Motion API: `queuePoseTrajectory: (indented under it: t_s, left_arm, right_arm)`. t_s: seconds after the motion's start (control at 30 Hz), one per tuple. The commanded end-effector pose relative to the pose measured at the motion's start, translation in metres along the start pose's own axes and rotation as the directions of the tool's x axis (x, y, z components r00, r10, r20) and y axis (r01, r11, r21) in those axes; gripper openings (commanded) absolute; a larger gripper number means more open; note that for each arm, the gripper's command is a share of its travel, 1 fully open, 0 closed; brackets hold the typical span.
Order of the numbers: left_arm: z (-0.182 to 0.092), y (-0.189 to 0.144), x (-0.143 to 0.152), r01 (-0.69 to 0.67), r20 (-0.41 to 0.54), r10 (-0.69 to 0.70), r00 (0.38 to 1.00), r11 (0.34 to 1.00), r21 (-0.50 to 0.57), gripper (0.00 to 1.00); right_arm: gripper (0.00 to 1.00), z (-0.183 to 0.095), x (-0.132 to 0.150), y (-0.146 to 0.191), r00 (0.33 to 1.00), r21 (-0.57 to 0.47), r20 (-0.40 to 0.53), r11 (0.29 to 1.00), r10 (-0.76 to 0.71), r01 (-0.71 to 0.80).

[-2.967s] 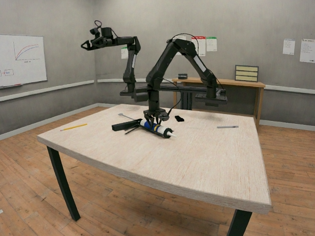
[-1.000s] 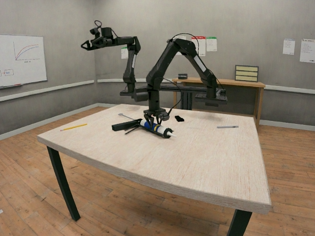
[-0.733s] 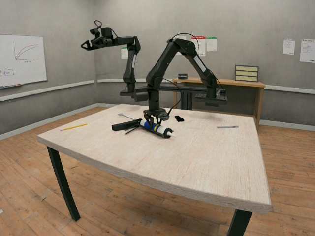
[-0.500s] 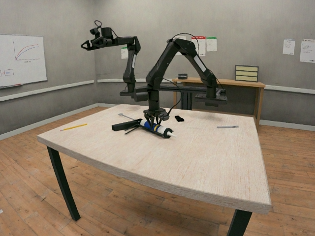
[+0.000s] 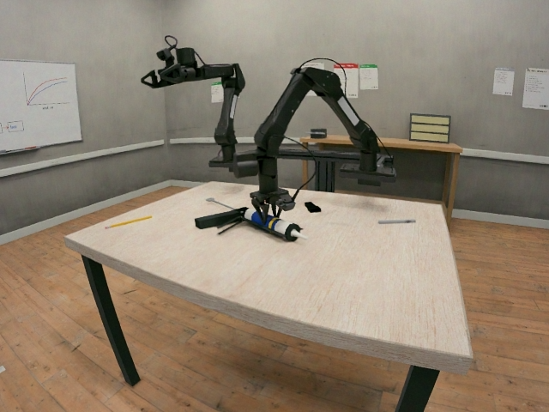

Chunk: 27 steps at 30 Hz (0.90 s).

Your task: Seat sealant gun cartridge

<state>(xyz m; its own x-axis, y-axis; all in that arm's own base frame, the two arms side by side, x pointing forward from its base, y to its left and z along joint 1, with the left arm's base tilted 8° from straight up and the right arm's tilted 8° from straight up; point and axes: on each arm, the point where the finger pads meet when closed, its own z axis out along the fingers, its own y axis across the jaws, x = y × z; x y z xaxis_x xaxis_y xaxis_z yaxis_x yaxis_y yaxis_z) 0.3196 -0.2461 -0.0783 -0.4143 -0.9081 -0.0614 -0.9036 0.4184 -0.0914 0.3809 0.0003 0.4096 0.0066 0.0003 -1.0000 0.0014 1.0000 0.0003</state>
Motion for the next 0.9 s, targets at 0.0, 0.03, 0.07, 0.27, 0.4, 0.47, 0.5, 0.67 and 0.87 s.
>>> queuePoseTrajectory:
  t_s: [0.0, 0.03, 0.07, 0.27, 0.4, 0.47, 0.5, 0.67, 0.87]
  left_arm:
    - [0.001, 0.005, -0.004, 0.007, 0.013, -0.006, 1.0, 1.0, -0.02, 0.0]
    - [0.001, 0.005, -0.004, 0.007, 0.013, -0.006, 1.0, 1.0, -0.02, 0.0]
    - [0.001, 0.005, -0.004, 0.007, 0.013, -0.006, 1.0, 1.0, -0.02, 0.0]
    - [0.001, 0.005, -0.004, 0.007, 0.013, -0.006, 1.0, 1.0, -0.02, 0.71]
    - [0.001, 0.005, -0.004, 0.006, 0.013, -0.006, 1.0, 1.0, -0.02, 0.71]
    - [0.001, 0.005, -0.004, 0.006, 0.013, -0.006, 1.0, 1.0, -0.02, 0.71]
    - [0.001, 0.005, -0.004, 0.006, 0.013, -0.006, 1.0, 1.0, -0.02, 0.71]
    - [0.001, 0.005, -0.004, 0.006, 0.013, -0.006, 1.0, 1.0, -0.02, 0.71]
    - [-0.021, -0.01, 0.006, -0.005, 0.0, 0.005, 1.0, 1.0, 0.03, 0.71]
  right_arm:
    - [1.0, -0.01, -0.032, 0.002, 0.997, -0.003, 0.083, 1.0, 0.001, -0.001]
    - [1.0, -0.01, -0.032, 0.002, 0.997, -0.003, 0.083, 1.0, 0.001, -0.001]
    - [1.0, -0.01, -0.032, 0.002, 0.997, -0.003, 0.083, 1.0, 0.001, -0.001]
    - [1.0, -0.01, -0.032, 0.002, 0.997, -0.003, 0.083, 1.0, 0.001, -0.001]
    - [1.0, -0.01, -0.032, 0.002, 0.997, -0.003, 0.083, 1.0, 0.001, -0.001]
    - [1.0, -0.01, -0.032, 0.002, 0.997, -0.003, 0.083, 1.0, 0.001, -0.001]
    - [1.0, -0.01, -0.032, 0.002, 0.997, -0.003, 0.083, 1.0, 0.001, -0.001]
    - [1.0, -0.01, -0.032, 0.002, 0.997, -0.003, 0.083, 1.0, 0.001, -0.001]
    - [1.0, -0.01, -0.032, 0.002, 0.997, -0.003, 0.083, 1.0, 0.001, -0.001]
